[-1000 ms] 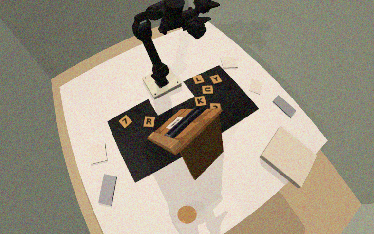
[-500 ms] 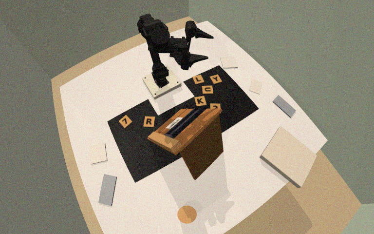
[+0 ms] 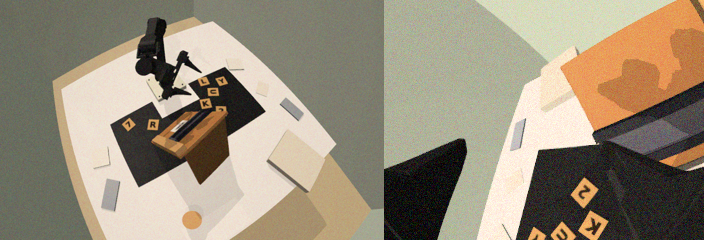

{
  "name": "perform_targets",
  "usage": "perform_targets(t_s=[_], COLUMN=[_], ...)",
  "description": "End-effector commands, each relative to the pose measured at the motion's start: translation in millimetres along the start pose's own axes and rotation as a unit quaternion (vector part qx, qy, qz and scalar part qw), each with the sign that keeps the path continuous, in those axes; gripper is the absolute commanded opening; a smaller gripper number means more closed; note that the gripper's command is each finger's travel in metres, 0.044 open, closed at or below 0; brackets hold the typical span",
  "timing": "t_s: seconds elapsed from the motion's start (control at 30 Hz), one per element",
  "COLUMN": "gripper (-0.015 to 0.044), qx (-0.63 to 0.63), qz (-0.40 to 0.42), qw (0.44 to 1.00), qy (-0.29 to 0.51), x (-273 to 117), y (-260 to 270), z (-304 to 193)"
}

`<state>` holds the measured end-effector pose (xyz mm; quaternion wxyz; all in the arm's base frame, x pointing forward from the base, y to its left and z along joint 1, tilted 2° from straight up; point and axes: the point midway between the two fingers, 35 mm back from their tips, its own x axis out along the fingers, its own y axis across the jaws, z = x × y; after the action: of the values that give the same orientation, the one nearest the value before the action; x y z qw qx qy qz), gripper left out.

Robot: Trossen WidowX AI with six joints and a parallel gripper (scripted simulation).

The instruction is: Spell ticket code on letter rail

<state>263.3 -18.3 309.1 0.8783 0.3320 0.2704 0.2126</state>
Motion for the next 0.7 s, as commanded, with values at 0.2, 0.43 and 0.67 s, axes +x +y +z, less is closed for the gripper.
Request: perform_targets(t_s=[0.2, 0.43, 0.67], gripper=[0.044, 0.044, 0.044], qx=[-0.205, -0.288, -0.29], qz=[-0.166, -0.228, -0.229], qw=[0.965, 0.929, 0.929], qy=[-0.003, 0.032, 0.033], x=[-35.4, -53.8, -54.2], y=[-111.7, -151.7, -152.5], z=[-51.6, -87.6, -88.5])
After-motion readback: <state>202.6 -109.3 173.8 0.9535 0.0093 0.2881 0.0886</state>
